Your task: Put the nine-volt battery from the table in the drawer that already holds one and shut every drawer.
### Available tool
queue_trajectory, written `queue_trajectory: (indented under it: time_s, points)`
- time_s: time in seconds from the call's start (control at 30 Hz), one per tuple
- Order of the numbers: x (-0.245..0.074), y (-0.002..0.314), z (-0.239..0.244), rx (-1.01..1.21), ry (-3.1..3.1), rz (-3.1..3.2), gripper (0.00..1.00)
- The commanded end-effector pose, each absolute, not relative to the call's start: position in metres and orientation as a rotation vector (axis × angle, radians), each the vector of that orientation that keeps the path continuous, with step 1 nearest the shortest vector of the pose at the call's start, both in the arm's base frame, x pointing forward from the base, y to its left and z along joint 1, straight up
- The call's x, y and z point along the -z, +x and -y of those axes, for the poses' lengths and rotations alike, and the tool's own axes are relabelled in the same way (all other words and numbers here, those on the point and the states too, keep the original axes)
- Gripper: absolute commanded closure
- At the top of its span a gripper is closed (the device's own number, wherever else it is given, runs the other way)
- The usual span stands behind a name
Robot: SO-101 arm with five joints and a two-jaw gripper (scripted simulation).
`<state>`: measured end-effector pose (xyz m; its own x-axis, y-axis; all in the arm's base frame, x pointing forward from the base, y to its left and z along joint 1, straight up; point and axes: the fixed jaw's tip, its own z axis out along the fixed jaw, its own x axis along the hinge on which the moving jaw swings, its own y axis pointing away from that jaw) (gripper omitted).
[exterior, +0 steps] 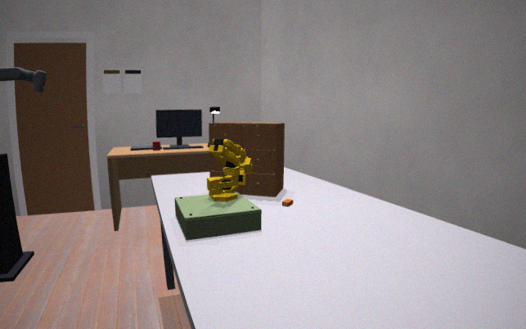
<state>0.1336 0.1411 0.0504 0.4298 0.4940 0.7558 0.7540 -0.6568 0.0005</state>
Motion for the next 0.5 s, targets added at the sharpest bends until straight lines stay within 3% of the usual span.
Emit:
queue_trajectory:
  time_s: [0.0, 0.47]
  points:
    - [-0.046, 0.141, -0.140, 1.121, -2.347, 1.042, 0.64]
    - [-0.053, 0.158, -0.134, 1.294, -2.300, 0.934, 0.71]
